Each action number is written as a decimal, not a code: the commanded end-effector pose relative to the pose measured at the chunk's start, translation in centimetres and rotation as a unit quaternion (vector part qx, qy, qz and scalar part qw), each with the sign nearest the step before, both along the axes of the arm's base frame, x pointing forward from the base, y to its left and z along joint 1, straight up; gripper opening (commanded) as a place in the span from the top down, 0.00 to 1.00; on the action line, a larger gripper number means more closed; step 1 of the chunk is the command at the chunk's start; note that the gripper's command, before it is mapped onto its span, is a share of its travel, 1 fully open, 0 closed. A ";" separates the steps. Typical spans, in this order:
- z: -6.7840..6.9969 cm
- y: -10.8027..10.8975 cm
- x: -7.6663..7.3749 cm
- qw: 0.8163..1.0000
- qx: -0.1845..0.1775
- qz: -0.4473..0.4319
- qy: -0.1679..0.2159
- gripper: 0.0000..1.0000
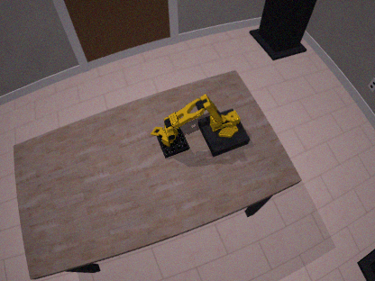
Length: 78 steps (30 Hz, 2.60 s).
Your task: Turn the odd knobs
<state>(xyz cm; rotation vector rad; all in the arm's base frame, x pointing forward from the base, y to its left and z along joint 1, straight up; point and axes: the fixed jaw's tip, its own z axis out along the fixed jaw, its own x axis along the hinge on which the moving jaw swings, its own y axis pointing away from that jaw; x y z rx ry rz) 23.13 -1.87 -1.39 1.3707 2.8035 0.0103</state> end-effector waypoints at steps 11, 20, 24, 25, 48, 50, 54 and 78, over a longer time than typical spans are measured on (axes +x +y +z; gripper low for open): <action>-0.4 0.3 -0.5 1.000 0.002 0.001 0.010 0.90; -0.4 0.3 -0.5 1.000 0.002 0.001 0.010 0.90; -0.4 0.3 -0.5 1.000 0.002 0.001 0.010 0.90; -0.4 0.3 -0.5 1.000 0.002 0.001 0.010 0.90; -0.3 0.1 -0.7 1.000 0.002 0.001 0.010 0.90; -0.3 0.1 -0.7 1.000 0.002 0.001 0.010 0.90; -0.3 0.1 -0.7 1.000 0.002 0.001 0.010 0.90; -0.3 0.1 -0.7 1.000 0.002 0.001 0.010 0.98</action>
